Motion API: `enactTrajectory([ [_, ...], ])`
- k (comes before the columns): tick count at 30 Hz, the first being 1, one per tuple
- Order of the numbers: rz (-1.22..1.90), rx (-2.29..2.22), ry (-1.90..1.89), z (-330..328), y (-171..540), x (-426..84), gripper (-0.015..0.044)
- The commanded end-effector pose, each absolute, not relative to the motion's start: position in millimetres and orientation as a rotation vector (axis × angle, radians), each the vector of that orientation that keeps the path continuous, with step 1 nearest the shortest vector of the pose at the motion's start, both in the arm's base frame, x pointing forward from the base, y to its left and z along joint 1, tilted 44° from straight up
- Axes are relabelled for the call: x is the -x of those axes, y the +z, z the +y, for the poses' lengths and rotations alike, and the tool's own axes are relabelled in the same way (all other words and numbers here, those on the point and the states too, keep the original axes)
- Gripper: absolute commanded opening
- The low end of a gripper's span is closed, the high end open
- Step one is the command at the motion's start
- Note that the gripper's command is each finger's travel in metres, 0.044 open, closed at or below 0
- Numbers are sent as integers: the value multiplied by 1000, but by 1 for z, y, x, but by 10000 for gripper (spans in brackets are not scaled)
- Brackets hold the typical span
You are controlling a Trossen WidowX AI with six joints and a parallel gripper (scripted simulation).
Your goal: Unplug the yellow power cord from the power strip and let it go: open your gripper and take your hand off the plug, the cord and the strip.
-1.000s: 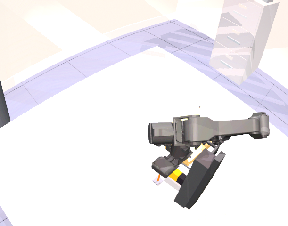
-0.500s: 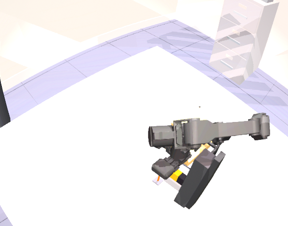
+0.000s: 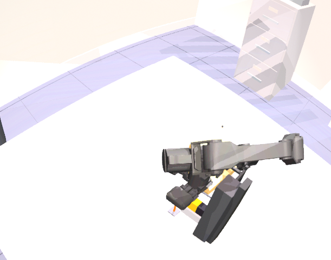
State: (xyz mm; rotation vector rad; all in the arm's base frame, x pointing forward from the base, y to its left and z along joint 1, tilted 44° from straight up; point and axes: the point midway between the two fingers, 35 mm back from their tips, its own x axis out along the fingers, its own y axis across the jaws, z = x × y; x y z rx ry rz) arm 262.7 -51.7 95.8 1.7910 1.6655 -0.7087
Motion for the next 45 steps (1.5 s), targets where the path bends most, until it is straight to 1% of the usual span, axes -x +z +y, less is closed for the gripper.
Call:
enactTrajectory([
  [1,1659,-1789,-713,-59,90,-264,0],
  [26,1655,-1790,-717,-92,65,-263,0],
  [30,1657,-1794,-713,-80,70,-263,105],
  [39,1657,-1794,-713,-80,70,-263,341],
  [42,1656,-1793,-715,-92,64,-264,420],
  [43,1655,-1793,-715,-100,59,-265,440],
  [45,1655,-1792,-716,-117,49,-264,440],
])
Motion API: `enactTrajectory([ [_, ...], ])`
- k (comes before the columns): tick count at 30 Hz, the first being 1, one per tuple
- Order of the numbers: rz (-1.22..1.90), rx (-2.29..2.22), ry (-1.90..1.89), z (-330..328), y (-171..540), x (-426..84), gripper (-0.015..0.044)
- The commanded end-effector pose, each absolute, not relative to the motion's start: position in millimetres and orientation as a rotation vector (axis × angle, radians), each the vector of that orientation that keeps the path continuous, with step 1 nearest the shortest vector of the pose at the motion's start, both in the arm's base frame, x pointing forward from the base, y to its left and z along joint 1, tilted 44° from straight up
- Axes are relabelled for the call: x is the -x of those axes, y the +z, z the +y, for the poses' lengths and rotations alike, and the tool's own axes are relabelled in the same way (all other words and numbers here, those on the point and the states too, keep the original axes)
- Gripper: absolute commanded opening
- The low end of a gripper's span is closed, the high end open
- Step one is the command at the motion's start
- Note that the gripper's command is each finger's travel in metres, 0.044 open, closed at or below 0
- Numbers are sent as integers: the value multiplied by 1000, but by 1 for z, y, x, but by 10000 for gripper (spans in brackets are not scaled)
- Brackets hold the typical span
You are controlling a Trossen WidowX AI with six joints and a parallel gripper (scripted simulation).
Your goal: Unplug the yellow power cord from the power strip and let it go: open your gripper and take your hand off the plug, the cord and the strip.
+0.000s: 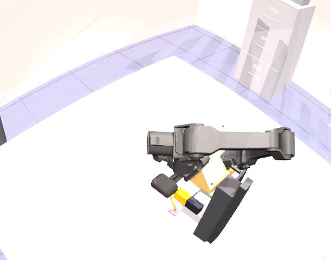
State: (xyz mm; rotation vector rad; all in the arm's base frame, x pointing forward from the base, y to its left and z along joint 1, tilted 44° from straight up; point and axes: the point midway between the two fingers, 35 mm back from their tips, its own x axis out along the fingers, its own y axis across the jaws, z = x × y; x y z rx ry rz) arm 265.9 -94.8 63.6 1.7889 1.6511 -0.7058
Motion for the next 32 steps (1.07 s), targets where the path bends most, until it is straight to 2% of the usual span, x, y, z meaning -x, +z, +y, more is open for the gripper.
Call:
enactTrajectory([
  [1,1655,-1792,-716,-125,43,-264,440],
  [32,1655,-1792,-715,-133,38,-263,440],
])
